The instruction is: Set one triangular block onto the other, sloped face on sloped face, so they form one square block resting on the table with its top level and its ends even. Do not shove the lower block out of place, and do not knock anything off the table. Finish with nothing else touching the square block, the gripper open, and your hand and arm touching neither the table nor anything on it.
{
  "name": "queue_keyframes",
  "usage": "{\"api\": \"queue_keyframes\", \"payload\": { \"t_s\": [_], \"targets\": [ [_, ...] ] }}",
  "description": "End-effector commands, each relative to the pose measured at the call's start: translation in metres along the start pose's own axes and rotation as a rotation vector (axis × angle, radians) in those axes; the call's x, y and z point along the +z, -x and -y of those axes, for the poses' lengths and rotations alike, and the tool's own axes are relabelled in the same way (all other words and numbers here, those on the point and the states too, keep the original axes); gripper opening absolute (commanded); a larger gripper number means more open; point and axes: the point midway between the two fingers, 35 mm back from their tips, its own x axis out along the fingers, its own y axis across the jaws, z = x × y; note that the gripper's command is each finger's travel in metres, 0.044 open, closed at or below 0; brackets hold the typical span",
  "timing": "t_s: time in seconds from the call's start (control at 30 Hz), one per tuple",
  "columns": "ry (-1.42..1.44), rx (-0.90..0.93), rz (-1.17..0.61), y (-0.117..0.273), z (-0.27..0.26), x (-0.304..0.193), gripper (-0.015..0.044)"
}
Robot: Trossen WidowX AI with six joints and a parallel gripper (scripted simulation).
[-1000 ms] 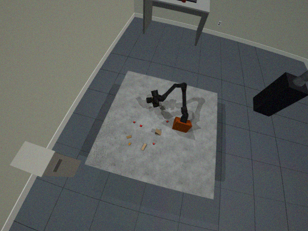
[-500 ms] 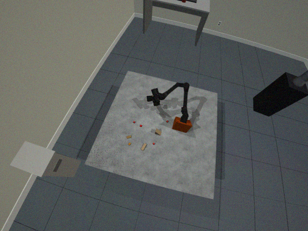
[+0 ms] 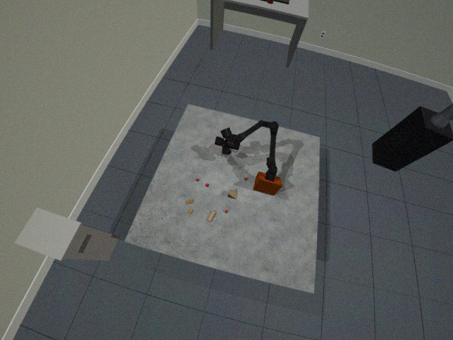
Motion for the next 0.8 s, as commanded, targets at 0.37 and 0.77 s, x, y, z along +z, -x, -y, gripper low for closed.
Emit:
{"api": "queue_keyframes", "payload": {
  "t_s": [0.37, 0.77],
  "targets": [
    [-0.427, 0.006, 0.123, -0.0052, 0.01, -0.0054, 0.0],
    [-0.766, 0.072, 0.223, -0.0067, 0.011, -0.0082, 0.0]
  ]
}}
